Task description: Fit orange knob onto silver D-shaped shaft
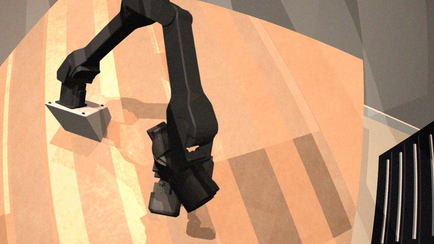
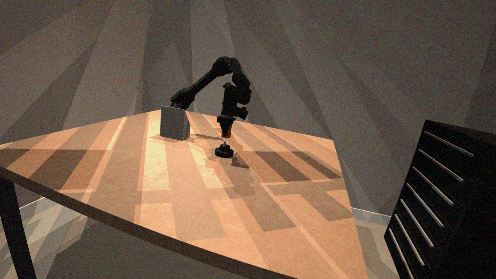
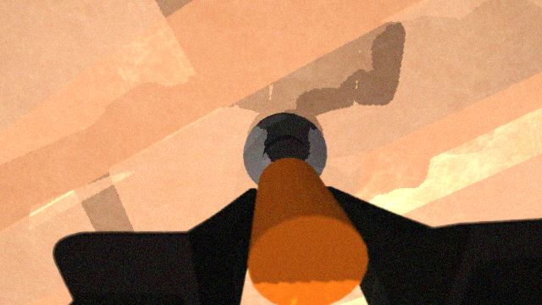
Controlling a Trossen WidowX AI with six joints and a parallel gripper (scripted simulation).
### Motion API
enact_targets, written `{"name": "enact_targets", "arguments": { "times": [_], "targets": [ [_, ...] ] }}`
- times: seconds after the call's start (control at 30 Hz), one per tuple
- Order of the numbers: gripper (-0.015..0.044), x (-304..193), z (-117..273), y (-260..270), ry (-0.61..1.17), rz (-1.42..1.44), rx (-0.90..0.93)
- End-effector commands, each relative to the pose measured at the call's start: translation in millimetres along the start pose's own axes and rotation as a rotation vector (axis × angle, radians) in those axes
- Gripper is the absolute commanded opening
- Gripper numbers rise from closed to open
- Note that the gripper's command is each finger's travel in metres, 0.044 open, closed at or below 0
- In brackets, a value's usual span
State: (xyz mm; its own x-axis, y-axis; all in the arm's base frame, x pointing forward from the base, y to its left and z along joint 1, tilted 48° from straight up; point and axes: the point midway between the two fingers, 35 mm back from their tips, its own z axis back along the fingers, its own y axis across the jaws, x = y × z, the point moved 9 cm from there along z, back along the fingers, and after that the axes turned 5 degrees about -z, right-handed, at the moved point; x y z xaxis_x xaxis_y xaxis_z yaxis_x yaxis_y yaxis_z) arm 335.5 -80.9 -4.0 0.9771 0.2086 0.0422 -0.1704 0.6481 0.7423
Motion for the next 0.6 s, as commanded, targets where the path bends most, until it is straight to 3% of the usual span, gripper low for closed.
{"name": "enact_targets", "arguments": {
  "times": [0.0,0.2,0.57],
  "targets": [
    [0.0000,1.0,-3.4,-1.0,-0.005,0.007,-0.008],
    [0.0000,1.0,-22.8,-1.7,-0.005,0.001,-0.007],
    [0.0000,3.0,-18.7,-1.5,-0.005,0.009,-0.007]
  ]
}}
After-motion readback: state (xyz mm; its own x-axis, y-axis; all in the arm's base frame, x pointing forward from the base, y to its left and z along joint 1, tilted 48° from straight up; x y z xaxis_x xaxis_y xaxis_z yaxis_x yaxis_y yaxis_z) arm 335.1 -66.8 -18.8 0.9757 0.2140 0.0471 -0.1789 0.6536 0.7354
